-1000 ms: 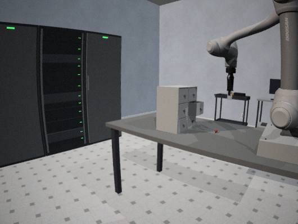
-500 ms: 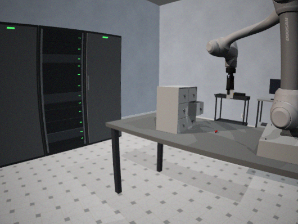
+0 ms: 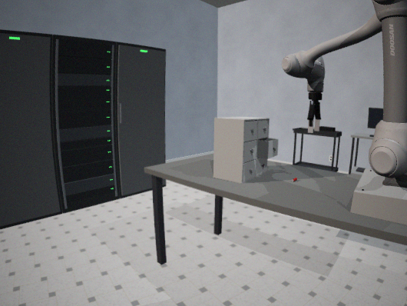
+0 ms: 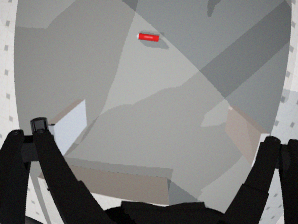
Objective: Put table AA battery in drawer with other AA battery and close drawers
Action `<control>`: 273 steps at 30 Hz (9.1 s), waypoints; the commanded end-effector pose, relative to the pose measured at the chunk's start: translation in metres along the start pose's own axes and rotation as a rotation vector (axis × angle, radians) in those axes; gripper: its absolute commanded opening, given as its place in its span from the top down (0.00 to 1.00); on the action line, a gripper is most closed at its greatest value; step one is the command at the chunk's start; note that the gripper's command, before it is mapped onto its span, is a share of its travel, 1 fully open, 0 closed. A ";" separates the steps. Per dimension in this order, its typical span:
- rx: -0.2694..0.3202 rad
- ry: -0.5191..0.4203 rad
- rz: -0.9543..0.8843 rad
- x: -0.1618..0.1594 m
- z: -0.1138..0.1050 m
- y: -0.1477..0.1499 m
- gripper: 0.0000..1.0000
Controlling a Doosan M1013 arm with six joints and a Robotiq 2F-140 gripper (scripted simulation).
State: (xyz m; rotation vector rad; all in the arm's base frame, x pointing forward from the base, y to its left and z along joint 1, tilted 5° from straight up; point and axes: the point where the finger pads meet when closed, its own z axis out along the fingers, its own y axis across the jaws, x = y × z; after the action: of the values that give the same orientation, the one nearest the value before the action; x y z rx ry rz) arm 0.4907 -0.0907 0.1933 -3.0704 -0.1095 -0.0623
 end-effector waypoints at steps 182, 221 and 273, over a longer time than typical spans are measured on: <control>0.000 0.001 0.000 -0.017 -0.002 0.000 0.00; 0.001 0.725 0.000 0.044 0.057 0.000 0.00; 0.000 1.222 0.000 0.085 0.098 0.000 1.00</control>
State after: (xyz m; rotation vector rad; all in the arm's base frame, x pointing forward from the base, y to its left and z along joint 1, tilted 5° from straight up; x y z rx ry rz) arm 0.5795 -0.0779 0.0993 -2.4579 -0.0288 -1.7962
